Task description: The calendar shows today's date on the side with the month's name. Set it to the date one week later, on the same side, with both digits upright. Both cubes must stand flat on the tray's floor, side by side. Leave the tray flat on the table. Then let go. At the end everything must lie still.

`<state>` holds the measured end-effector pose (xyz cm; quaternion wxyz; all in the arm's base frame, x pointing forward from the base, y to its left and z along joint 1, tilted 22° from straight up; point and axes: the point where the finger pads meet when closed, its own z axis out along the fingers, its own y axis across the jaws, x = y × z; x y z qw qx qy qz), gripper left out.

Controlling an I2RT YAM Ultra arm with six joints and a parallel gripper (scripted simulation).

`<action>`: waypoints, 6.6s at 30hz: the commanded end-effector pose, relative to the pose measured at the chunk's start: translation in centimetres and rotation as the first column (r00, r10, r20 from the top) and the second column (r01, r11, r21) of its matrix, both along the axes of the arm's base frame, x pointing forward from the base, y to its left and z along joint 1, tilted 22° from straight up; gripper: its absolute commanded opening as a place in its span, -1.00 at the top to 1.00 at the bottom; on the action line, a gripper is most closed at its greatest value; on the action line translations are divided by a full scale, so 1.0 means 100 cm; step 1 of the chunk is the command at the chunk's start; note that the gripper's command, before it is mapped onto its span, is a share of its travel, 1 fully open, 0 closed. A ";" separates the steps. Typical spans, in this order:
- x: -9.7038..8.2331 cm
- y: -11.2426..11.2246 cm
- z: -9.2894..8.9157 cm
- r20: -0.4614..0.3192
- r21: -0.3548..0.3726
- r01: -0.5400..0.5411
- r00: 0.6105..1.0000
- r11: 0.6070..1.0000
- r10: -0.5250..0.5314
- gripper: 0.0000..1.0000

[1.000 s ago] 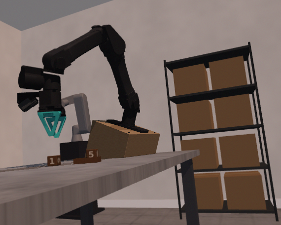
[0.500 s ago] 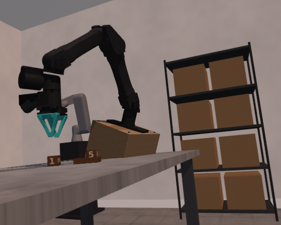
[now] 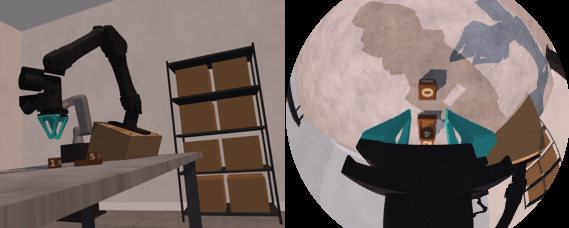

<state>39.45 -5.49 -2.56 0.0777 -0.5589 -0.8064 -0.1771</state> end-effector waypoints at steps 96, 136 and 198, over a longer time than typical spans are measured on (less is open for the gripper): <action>0.008 0.016 -0.045 0.016 -0.005 0.009 1.000 1.000 -0.009 0.07; 0.009 0.016 -0.045 0.016 -0.005 0.009 1.000 1.000 -0.009 0.07; 0.012 0.027 -0.072 0.016 -0.004 0.009 1.000 1.000 -0.009 0.07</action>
